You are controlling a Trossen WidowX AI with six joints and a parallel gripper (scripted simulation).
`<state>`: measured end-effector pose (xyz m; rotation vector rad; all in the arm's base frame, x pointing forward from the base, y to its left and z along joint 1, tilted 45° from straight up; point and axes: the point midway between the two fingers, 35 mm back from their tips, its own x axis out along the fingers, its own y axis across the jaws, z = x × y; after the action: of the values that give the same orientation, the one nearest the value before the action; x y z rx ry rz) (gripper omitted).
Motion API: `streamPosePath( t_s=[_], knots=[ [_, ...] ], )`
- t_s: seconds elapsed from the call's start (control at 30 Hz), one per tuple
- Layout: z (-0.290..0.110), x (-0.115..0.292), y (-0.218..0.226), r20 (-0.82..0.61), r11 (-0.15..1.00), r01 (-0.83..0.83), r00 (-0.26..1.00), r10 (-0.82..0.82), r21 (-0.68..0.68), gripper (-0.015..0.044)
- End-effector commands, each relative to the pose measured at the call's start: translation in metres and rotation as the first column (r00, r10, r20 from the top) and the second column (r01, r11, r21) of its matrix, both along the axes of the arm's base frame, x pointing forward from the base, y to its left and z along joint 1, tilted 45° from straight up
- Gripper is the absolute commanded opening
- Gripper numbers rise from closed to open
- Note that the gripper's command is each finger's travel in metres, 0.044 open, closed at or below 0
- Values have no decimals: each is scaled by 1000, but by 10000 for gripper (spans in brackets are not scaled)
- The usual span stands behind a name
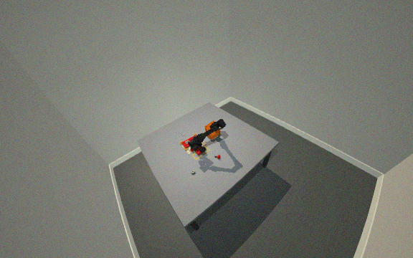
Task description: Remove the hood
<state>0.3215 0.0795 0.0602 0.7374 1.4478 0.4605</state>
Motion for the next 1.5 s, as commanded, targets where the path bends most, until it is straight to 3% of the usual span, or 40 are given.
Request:
streamPosePath(
  t_s=[0.0, 1.47],
  knots=[
    [-3, -1, 3, -9, 1000, 1, 1000, -1, 7, 0],
    [-17, -1, 18, -9, 1000, 1, 1000, -1, 9, 0]
  ],
)
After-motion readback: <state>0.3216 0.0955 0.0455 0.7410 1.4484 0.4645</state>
